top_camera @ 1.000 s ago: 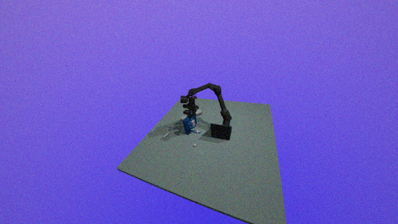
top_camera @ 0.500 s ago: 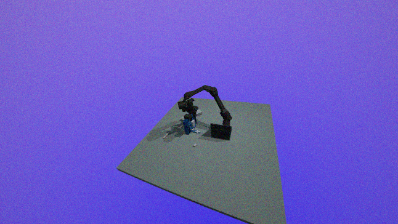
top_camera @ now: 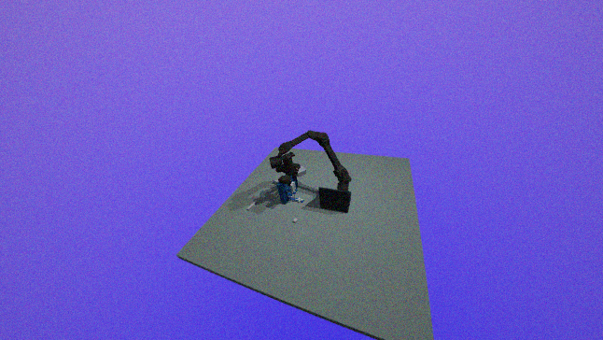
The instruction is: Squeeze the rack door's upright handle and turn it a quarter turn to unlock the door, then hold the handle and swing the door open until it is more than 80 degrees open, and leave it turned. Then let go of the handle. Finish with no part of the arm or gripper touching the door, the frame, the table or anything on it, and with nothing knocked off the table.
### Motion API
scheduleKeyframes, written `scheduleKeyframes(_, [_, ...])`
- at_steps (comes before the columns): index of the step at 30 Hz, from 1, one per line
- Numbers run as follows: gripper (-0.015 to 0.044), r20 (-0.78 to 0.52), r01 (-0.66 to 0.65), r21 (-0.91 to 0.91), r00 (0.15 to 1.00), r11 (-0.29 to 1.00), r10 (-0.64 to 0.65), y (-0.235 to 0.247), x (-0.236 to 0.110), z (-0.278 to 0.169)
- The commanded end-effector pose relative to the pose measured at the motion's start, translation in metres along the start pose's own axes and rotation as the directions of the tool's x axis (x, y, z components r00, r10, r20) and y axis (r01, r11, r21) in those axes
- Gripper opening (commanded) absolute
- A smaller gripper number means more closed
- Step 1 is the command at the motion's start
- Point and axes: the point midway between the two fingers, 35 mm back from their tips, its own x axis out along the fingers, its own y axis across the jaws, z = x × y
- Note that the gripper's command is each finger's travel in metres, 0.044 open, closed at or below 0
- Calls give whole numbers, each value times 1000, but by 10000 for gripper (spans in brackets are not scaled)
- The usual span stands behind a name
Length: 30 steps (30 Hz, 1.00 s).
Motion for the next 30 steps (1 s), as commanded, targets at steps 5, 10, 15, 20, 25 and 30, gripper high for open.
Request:
scheduleKeyframes(5, [295, 0, 6, -7, 1000, 1000, -6, -1, 14, 0])
scheduleKeyframes(10, [295, 0, 6, -7, 1000, 1000, -6, -1, 22, 0])
scheduleKeyframes(15, [295, 0, 7, -7, 1000, 1000, -7, -1, 30, 0])
scheduleKeyframes(20, [295, 0, 8, -6, 1000, 1000, -8, -2, 39, -1])
scheduleKeyframes(25, [295, 0, 8, -6, 1000, 1000, -8, -2, 47, -2])
scheduleKeyframes(30, [242, 0, 9, -6, 1000, 1000, -9, -3, 49, -2])
